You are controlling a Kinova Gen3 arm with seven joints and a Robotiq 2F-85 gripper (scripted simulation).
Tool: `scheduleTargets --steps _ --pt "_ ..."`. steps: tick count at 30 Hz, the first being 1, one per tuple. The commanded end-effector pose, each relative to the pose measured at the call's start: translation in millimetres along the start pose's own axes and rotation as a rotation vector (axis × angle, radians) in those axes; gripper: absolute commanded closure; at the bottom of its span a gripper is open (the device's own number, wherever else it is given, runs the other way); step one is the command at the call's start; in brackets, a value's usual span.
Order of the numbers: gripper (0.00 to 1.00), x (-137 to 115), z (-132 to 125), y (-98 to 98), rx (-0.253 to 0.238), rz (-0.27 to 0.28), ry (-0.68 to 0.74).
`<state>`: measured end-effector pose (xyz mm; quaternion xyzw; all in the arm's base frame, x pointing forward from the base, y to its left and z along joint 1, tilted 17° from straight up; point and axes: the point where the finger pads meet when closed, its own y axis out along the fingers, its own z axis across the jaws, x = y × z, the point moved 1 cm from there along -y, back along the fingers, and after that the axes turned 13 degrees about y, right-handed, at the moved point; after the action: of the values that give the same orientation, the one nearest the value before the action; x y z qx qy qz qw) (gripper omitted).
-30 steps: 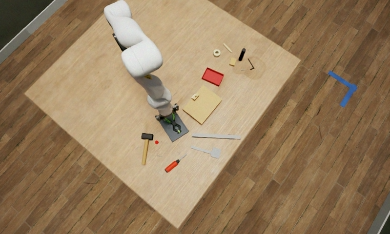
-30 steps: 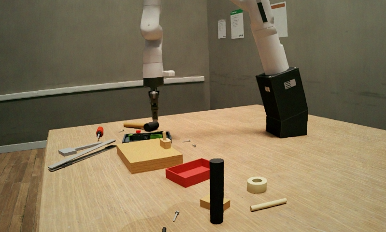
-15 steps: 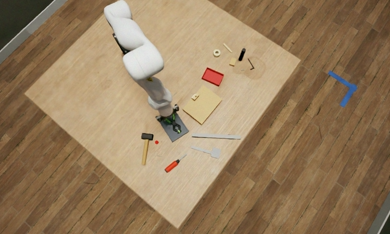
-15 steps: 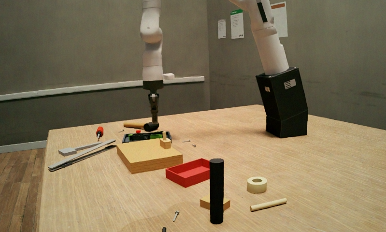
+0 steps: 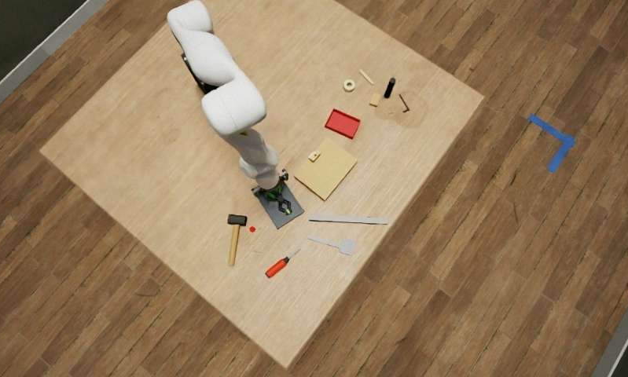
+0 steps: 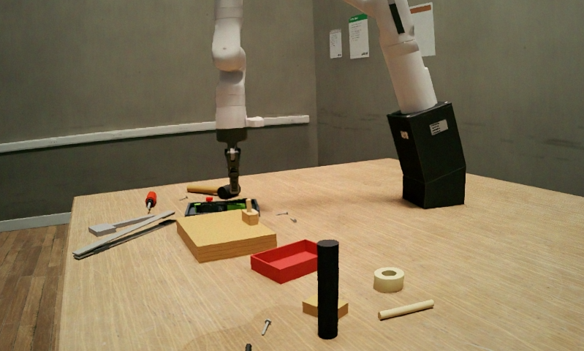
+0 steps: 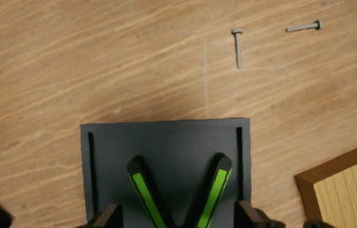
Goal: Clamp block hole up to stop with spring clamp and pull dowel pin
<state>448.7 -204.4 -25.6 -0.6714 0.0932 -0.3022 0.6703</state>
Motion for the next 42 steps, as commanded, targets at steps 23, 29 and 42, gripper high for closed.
scheduleTargets --steps 23,29,42 --pt "0.26 1.6 0.6 10.6 0.003 -0.003 -0.008" --pt "0.26 1.6 0.6 10.6 0.003 -0.003 -0.008" --pt "0.26 1.6 0.6 10.6 0.003 -0.003 -0.008"
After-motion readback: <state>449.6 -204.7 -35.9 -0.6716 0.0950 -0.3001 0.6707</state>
